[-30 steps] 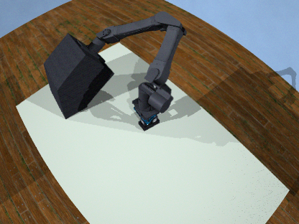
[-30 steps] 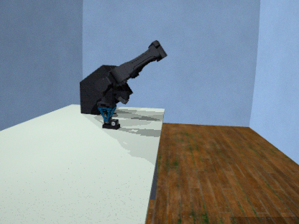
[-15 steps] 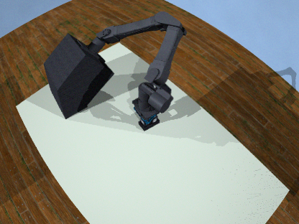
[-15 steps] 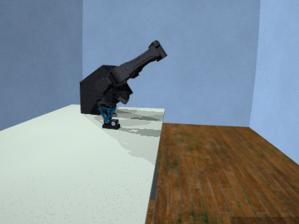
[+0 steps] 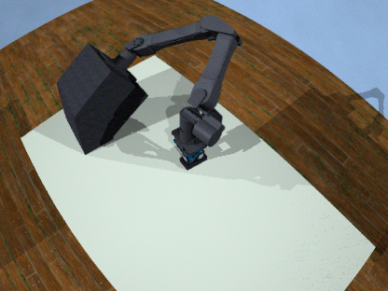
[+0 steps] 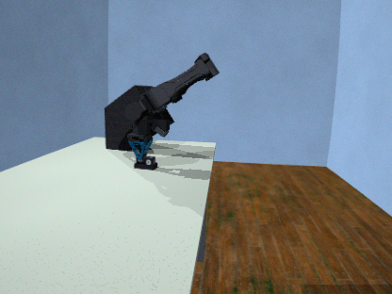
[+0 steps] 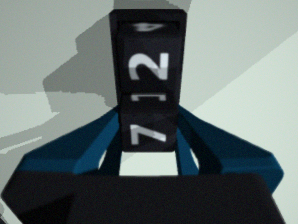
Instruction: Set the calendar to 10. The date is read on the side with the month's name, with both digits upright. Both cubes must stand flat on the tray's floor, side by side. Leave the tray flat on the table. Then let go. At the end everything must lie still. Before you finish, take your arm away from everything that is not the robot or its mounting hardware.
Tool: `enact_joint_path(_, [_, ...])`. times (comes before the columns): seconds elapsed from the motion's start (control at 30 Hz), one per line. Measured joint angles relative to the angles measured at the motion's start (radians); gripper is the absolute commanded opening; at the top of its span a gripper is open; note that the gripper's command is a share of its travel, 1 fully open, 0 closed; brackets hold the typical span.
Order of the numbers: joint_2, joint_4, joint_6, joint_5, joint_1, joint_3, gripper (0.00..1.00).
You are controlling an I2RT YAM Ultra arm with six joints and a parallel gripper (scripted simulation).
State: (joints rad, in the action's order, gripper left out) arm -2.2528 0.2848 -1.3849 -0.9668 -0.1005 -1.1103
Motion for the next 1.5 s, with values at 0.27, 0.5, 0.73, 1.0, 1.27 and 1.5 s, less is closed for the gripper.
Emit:
enact_joint_path(0.27, [-0.001, -0.007, 0.004, 0.0, -0.003, 0.002, 0.27])
enact_joint_path(0.5, [-0.005, -0.021, 0.011, 0.002, -0.01, 0.004, 0.27])
enact_joint_path(0.73, [-0.01, -0.038, 0.024, 0.003, -0.018, 0.006, 0.27])
enact_joint_path(1.0, [-0.014, -0.052, 0.034, 0.004, -0.023, 0.008, 0.27])
enact_joint_path(1.27, [-0.015, -0.06, 0.042, 0.004, -0.025, 0.008, 0.27])
enact_joint_path(1.5, [-0.015, -0.06, 0.043, 0.004, -0.025, 0.008, 0.27])
